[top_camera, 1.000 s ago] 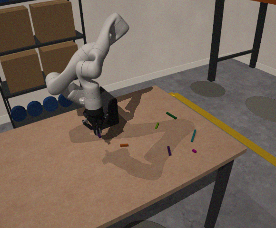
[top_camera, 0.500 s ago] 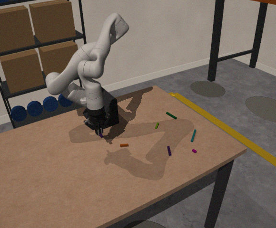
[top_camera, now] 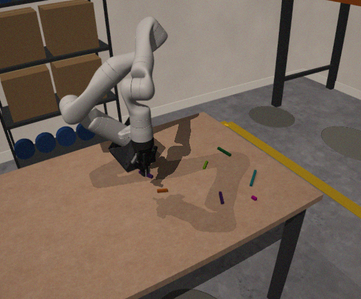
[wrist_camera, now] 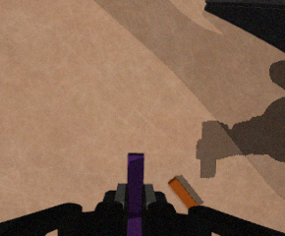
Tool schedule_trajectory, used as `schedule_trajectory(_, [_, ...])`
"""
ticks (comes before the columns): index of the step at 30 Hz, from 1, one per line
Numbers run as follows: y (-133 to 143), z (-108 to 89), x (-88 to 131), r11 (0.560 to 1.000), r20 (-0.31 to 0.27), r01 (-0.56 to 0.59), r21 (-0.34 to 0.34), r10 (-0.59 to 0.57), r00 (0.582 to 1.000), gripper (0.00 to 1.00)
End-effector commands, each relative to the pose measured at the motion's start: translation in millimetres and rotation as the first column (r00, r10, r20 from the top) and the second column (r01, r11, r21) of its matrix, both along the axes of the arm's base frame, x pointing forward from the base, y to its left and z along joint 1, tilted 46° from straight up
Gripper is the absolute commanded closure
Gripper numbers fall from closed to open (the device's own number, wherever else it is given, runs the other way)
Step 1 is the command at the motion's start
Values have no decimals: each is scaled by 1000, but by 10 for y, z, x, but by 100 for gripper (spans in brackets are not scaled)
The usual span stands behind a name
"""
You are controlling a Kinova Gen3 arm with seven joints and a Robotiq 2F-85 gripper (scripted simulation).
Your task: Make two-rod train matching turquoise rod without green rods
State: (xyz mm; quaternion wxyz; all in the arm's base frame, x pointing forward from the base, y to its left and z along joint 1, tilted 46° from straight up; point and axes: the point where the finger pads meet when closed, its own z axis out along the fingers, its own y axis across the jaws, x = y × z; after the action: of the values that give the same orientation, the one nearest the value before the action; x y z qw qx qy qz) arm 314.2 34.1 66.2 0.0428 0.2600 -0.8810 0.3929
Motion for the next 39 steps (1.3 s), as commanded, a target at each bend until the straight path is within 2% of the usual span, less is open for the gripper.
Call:
schedule_trajectory(1, [163,-106,75,996,-73,-89,-13,88,993,95])
schedule_trajectory(3, [163,-106,75,996,-73,-89,-13,88,993,95])
schedule_trajectory(6, [298,-240,113,984,-168,-179,-18,174,970,95])
schedule_trajectory(12, [534,-491,152,944,-332,-330,1,311,890,95])
schedule_trajectory(18, [688,-665,158,907,-434,-421,31,391,811,95])
schedule_trajectory(20, [688,-665,158,907,-434,-421,31,391,811,95])
schedule_trajectory(26, [750,-737,156,890,-472,-454,47,420,775,95])
schedule_trajectory(39, [755,-743,156,888,-476,-457,48,423,771,95])
